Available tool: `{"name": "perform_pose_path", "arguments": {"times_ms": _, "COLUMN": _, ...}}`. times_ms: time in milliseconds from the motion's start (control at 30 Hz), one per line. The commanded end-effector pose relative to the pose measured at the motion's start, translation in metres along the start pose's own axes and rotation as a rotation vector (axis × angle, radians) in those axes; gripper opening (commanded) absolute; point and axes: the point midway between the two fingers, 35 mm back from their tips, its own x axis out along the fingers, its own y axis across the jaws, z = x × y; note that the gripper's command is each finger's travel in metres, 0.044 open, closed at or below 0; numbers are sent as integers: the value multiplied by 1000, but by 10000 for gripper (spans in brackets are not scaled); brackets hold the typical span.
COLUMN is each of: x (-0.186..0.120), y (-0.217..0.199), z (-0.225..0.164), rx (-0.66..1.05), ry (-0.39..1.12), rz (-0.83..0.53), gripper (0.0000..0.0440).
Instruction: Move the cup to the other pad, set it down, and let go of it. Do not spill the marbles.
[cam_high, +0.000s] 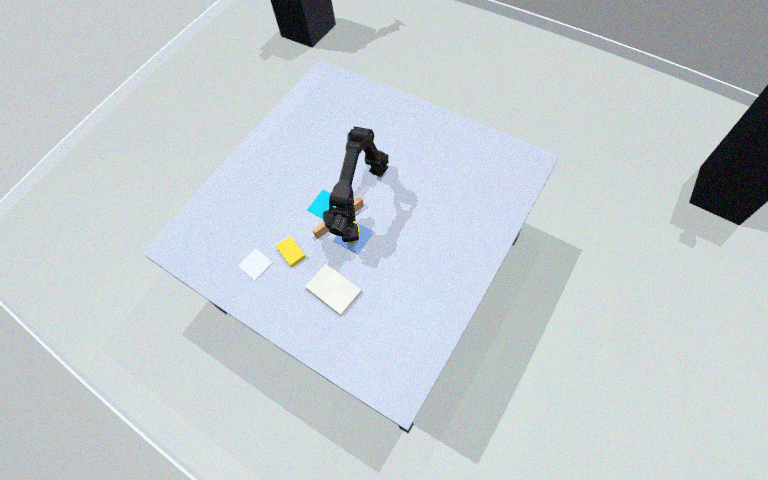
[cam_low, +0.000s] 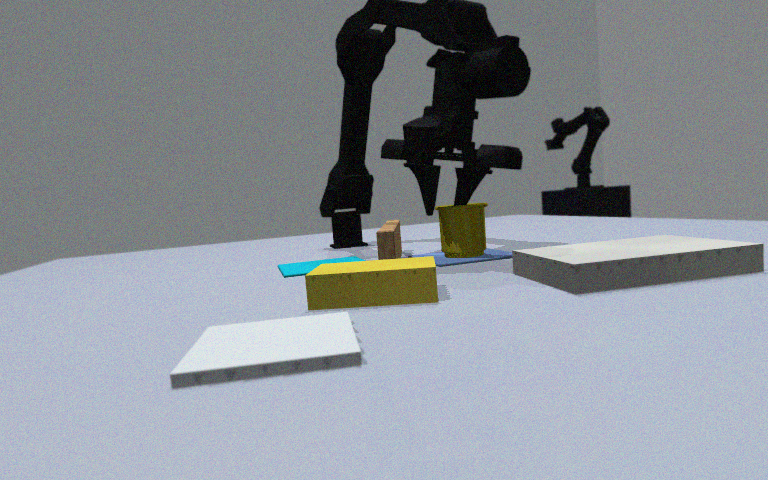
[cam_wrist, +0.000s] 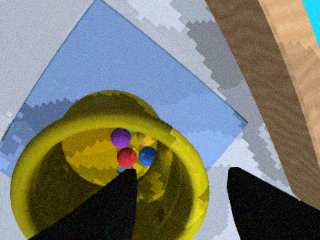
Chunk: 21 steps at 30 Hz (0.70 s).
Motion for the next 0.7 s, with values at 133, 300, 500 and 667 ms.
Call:
{"name": "perform_pose_path", "arguments": {"times_ms": 133, "x": 32, "y": 0, "z": -2, "rx": -40, "ry": 15, "rz": -33, "gripper": 185}}
{"name": "perform_pose_path", "arguments": {"times_ms": 300, "x": 39, "y": -1, "z": -1, "rx": -68, "ry": 10, "rz": -29, "gripper": 90}}
{"name": "perform_pose_path", "arguments": {"times_ms": 500, "x": 37, "y": -5, "z": 1, "rx": -89, "ry": 1, "rz": -29, "gripper": 0}}
{"name": "perform_pose_path", "arguments": {"times_ms": 667, "x": 28, "y": -8, "z": 4, "rx": -83, "ry": -3, "rz": -16, "gripper": 0}}
